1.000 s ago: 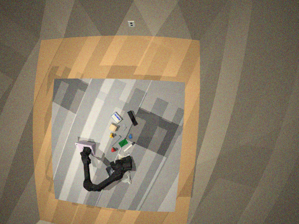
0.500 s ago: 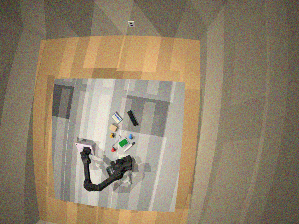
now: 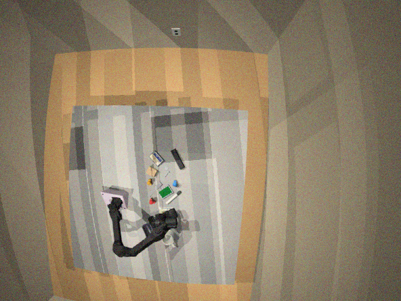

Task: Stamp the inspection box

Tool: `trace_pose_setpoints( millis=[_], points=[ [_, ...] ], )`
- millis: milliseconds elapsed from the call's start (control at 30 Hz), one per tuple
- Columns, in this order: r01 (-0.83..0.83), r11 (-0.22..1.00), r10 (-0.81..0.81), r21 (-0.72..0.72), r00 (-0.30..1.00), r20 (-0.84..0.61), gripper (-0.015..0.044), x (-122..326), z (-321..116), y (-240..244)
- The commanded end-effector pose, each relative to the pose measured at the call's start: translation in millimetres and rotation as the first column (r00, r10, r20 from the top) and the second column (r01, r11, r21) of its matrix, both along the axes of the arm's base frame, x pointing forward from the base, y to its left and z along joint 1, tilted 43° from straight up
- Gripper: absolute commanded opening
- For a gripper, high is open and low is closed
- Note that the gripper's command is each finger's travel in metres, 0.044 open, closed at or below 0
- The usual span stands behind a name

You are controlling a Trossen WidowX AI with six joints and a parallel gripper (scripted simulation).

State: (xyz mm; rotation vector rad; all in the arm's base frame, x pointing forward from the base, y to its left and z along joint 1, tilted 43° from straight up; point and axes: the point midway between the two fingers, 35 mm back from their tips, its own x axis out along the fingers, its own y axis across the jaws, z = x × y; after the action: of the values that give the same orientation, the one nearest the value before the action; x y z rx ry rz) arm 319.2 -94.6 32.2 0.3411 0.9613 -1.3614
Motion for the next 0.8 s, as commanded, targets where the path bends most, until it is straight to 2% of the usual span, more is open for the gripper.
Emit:
trace_pose_setpoints(
  millis=[0, 767],
  points=[
    [-0.003, 1.0, 0.003, -0.005, 1.0, -0.007, 0.0, -1.8, -2.2, -2.2],
    [-0.003, 1.0, 0.003, -0.006, 1.0, -0.008, 0.0, -3.5, -8.7, -8.7]
  ],
)
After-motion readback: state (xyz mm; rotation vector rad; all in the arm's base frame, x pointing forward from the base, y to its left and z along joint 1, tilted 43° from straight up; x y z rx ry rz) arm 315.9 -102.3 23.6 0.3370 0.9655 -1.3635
